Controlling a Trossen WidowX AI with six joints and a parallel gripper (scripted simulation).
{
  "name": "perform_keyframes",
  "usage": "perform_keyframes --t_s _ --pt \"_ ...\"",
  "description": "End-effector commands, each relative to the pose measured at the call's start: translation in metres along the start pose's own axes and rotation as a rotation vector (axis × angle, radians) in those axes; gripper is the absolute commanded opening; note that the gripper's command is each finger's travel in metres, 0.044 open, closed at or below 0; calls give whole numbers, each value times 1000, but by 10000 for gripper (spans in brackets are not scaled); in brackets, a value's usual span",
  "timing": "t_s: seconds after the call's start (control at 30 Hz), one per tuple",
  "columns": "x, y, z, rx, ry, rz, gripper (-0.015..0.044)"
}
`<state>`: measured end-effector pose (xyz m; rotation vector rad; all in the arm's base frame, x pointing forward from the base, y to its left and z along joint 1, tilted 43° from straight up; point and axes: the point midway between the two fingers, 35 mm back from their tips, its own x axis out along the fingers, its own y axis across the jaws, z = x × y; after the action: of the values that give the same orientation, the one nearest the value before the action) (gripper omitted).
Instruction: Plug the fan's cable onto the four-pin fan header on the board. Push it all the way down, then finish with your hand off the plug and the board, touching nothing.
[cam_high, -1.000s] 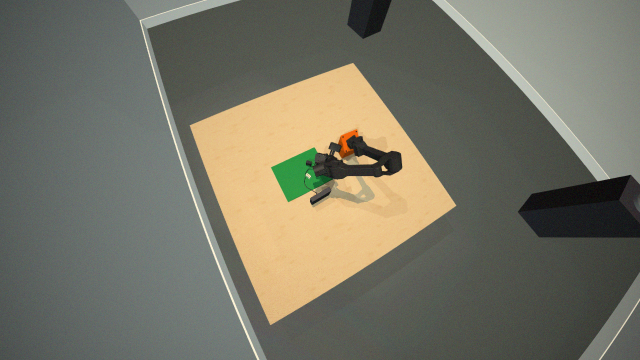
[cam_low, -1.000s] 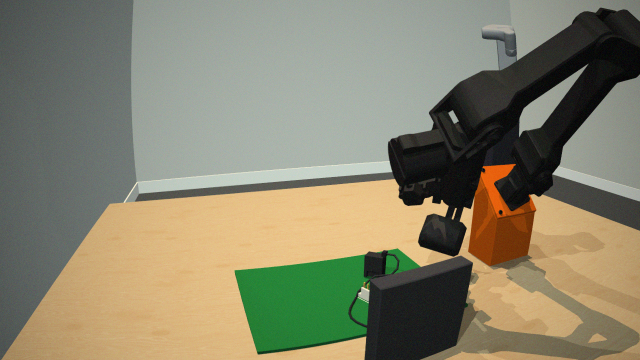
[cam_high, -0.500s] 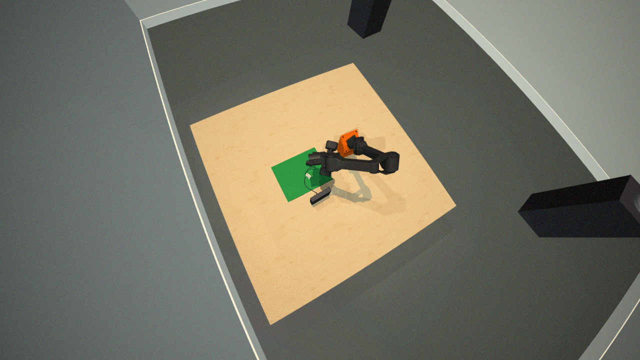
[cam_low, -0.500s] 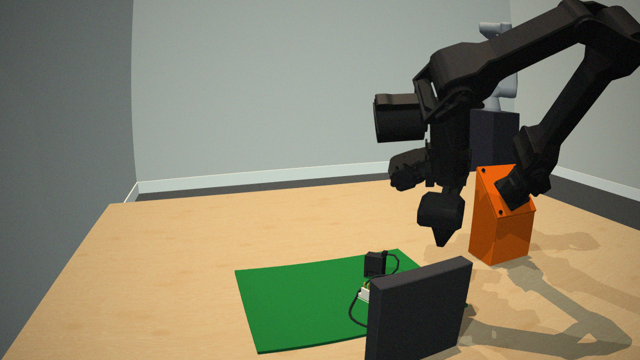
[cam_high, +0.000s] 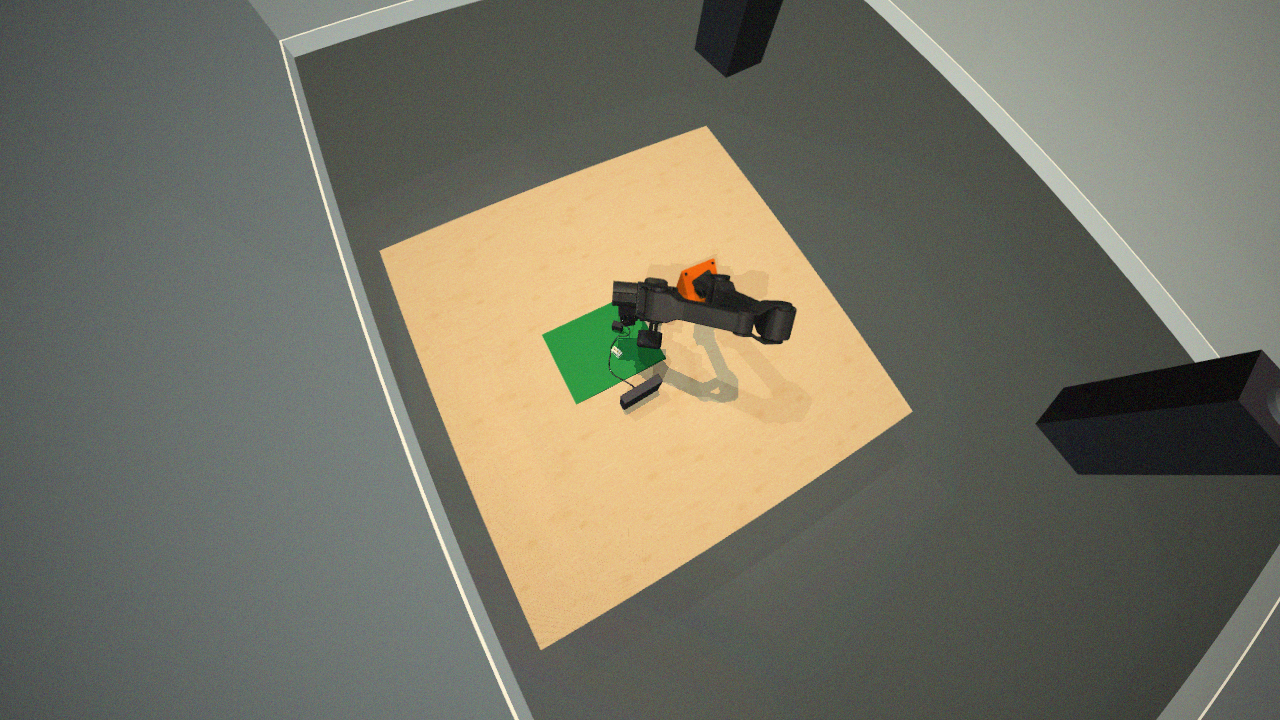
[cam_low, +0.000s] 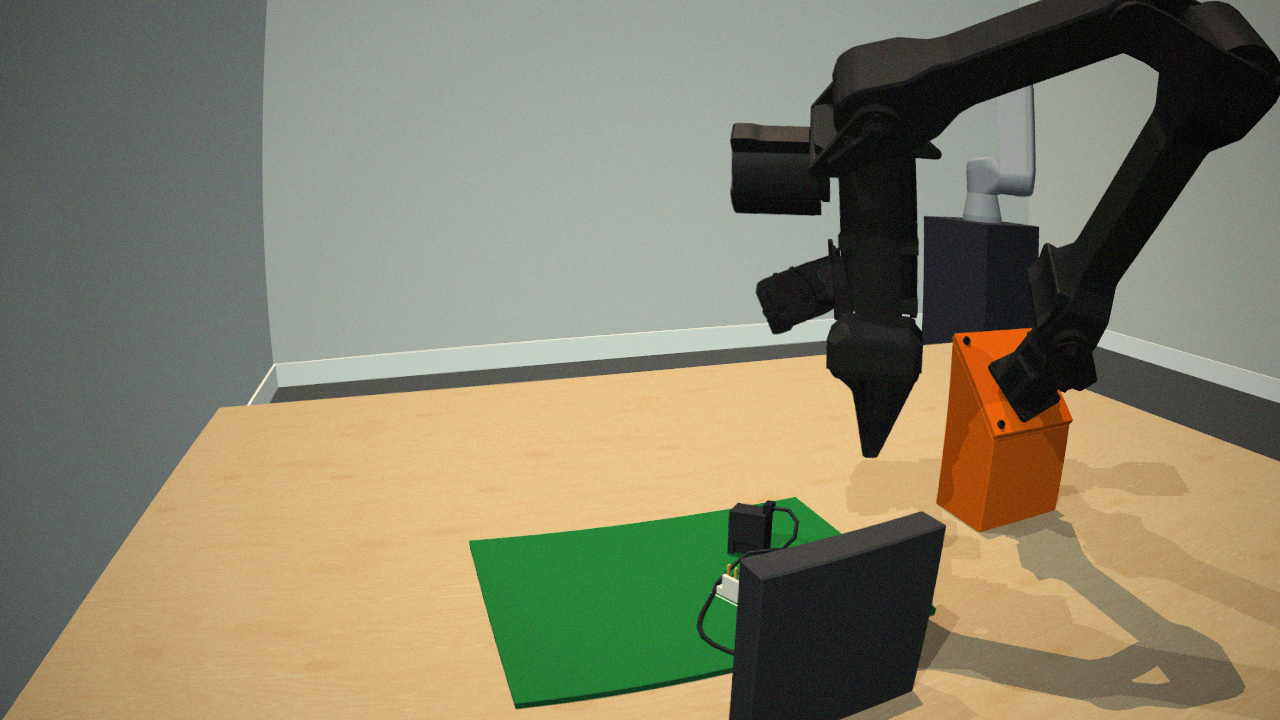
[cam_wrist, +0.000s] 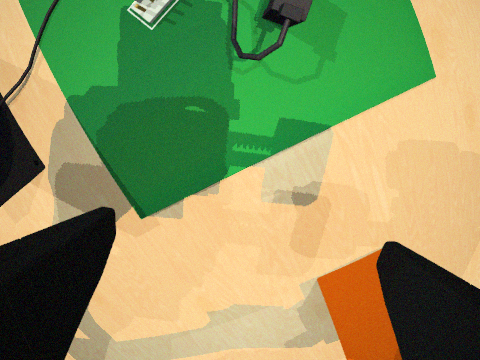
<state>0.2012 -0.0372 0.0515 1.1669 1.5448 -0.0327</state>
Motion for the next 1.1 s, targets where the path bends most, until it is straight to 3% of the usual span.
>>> perform_keyframes --t_s 0.0,0.17,0.47,0.63,0.77,0.93,1.07 --pt "-7 3 5 -24 -8 60 440" --pt "-3 1 3 -2 -4 17 440" --pt "-45 -17 93 163 -8 43 440" --pt "-47 -20 100 176 -8 46 440" --pt "-21 -18 104 176 -10 44 440" --pt "43 -15 102 175 -8 48 440" --pt "53 -14 100 175 -6 50 440"
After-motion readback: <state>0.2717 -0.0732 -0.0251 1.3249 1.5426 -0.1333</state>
